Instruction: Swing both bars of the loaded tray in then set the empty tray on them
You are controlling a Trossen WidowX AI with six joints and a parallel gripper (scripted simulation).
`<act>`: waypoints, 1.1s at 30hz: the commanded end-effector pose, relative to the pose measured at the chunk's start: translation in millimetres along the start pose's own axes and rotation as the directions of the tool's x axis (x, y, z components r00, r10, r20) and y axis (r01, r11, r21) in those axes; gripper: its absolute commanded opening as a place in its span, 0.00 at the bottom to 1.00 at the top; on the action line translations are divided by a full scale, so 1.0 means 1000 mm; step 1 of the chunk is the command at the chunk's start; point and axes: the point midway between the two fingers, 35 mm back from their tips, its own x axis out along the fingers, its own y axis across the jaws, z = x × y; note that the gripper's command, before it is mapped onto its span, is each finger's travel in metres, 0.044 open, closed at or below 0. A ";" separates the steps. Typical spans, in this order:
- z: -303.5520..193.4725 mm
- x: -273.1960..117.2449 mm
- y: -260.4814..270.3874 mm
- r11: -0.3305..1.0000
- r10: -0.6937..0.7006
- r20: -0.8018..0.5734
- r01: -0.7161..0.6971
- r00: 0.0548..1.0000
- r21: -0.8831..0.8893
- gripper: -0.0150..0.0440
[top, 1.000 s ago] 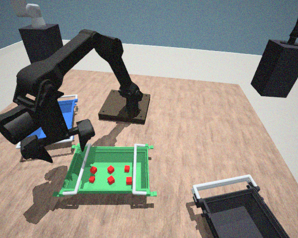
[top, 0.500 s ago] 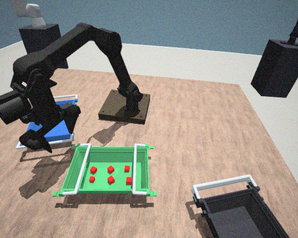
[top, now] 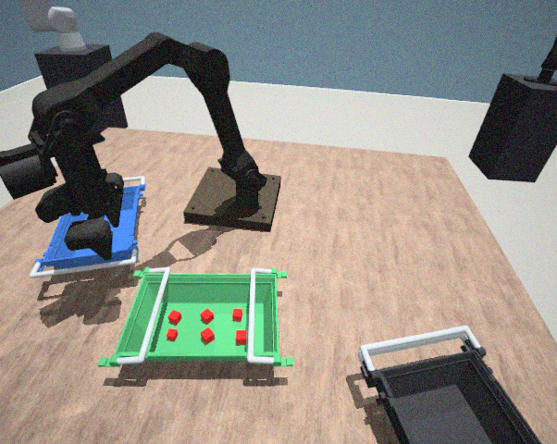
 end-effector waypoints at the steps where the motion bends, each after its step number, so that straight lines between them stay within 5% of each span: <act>1: 0.000 -0.005 -0.067 0.789 0.014 0.030 0.007 0.999 -0.615 1.00; 13: -0.009 -0.001 -0.111 0.386 0.011 0.031 0.024 0.999 -0.922 1.00; 23: -0.019 0.004 -0.138 -0.032 0.010 0.032 0.032 0.999 -0.999 1.00; 33: -0.019 0.004 -0.139 -0.041 0.010 0.032 0.032 0.999 -0.999 1.00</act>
